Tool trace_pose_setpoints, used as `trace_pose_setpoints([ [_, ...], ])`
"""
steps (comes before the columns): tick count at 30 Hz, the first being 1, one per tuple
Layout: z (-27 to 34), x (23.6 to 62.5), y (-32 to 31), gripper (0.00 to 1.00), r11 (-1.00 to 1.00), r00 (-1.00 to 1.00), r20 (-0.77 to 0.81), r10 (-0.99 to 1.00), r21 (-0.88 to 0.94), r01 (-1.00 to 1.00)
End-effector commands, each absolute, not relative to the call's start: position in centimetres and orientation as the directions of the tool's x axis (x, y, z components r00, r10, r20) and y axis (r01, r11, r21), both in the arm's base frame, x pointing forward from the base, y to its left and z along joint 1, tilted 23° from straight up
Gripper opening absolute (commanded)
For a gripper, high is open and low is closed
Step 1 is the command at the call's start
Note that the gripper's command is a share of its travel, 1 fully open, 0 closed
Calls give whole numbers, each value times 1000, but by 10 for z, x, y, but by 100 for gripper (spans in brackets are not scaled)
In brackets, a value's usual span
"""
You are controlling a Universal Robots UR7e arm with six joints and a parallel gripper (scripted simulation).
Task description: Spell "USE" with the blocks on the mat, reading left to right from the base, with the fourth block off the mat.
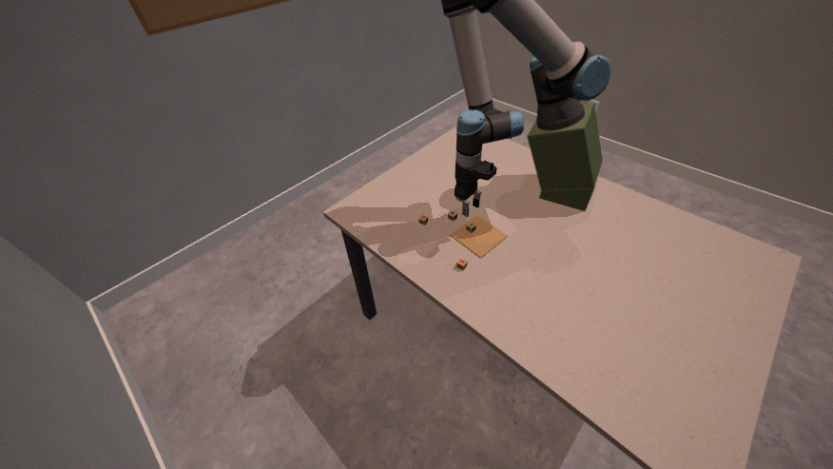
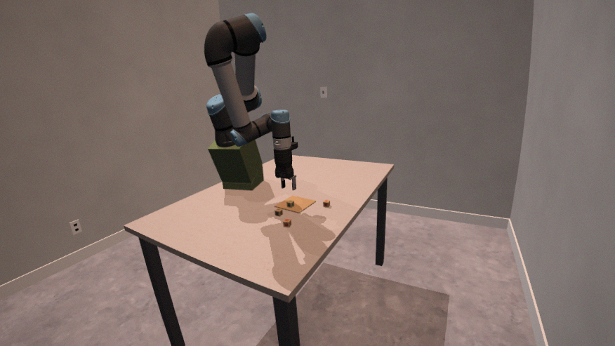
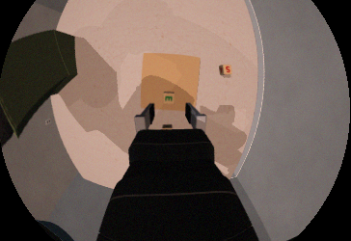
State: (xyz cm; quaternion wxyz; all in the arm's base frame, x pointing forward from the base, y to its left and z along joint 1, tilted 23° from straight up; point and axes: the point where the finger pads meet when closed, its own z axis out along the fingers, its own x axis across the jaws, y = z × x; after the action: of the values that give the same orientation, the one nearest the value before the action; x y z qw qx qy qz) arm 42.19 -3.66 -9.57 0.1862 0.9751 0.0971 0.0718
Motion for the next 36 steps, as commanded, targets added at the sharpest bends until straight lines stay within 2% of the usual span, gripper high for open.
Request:
trace_pose_setpoints([
  [1, -94, 426, -40, 100, -892, 955, 76, 286, 385, 237],
  [12, -92, 437, -51, 100, -810, 882, -8, 470, 392, 436],
  [29, -84, 455, -73, 100, -582, 661, -151, 735, 361, 729],
  [36, -78, 466, -86, 100, -430, 509, -218, 833, 325, 842],
])
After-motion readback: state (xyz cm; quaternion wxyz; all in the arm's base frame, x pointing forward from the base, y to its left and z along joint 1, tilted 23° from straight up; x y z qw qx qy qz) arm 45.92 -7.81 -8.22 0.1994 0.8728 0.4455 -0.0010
